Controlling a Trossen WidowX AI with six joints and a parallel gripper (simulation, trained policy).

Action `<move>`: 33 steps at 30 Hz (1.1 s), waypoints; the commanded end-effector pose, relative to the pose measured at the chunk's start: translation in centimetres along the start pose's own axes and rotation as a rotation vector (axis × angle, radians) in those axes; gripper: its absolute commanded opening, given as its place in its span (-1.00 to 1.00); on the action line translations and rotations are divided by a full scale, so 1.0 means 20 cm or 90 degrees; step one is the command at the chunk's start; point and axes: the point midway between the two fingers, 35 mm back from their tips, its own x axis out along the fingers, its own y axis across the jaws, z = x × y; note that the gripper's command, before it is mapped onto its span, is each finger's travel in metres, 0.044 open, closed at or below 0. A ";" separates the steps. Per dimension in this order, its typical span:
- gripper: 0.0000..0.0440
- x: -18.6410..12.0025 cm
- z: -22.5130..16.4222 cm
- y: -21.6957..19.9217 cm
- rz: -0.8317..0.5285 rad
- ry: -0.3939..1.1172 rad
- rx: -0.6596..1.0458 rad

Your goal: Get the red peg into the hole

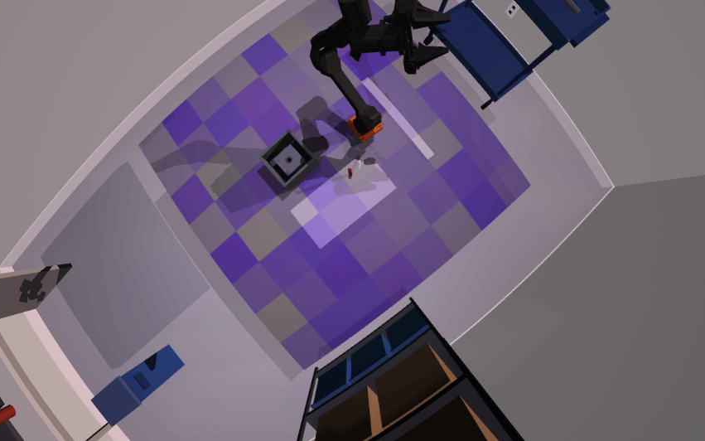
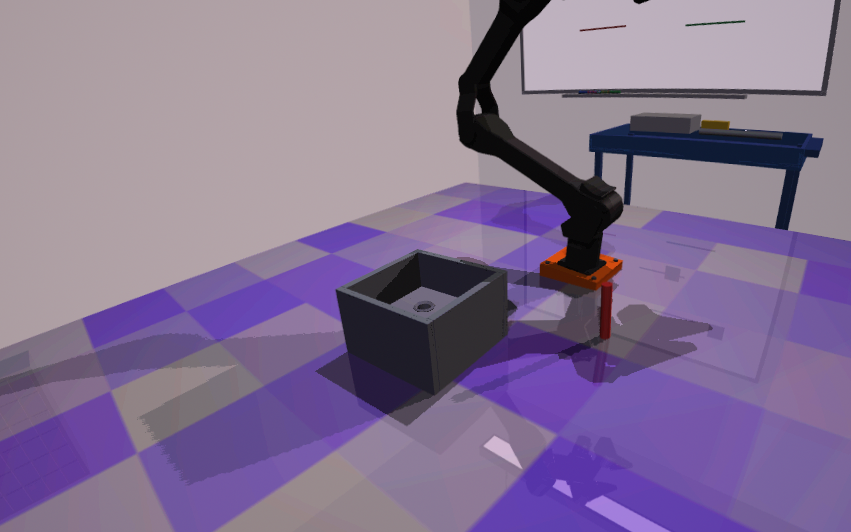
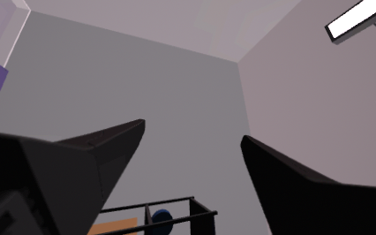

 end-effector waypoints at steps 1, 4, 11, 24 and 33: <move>0.93 0.00 -0.01 0.00 -0.001 0.014 0.007; 1.00 0.01 -0.08 0.05 0.006 0.063 0.047; 1.00 0.04 -0.23 0.19 0.042 0.166 0.157; 1.00 0.01 -0.50 0.49 0.085 0.364 0.364; 1.00 -0.06 -0.67 0.69 0.086 0.505 0.508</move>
